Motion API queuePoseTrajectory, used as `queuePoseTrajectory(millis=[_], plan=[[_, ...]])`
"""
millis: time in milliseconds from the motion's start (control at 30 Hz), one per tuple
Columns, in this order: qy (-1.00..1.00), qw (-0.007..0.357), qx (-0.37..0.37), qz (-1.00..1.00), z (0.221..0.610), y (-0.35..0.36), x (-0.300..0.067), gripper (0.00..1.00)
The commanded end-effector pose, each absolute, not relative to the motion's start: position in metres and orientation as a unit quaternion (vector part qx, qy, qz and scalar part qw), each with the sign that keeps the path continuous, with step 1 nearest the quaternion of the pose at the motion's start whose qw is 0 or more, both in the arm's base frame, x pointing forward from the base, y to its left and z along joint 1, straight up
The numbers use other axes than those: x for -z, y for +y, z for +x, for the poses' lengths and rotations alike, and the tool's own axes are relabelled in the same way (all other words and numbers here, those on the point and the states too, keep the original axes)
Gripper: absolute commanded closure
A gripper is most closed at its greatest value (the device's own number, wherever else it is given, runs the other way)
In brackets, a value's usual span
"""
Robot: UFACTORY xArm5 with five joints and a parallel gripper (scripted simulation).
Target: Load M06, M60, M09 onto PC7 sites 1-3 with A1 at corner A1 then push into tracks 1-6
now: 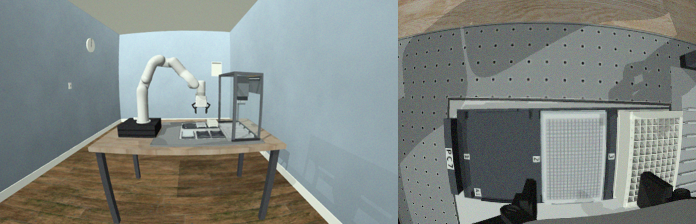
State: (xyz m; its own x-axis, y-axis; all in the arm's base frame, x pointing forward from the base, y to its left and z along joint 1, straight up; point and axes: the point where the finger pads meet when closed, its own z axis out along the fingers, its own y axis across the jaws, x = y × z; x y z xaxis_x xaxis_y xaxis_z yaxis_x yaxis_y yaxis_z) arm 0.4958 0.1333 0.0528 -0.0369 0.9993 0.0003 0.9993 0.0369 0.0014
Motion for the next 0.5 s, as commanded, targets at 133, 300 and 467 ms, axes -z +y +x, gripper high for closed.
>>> queuePoseTrajectory(millis=[133, 300, 467], plan=[[0.720, -0.001, -0.004, 0.694, 0.4973, 0.1337, -0.0630, 0.00], [0.720, -0.001, -0.004, 0.694, 0.4973, 0.1337, -0.0630, 0.00], [0.720, -0.001, -0.004, 0.694, 0.4973, 0.1337, -0.0630, 0.00]])
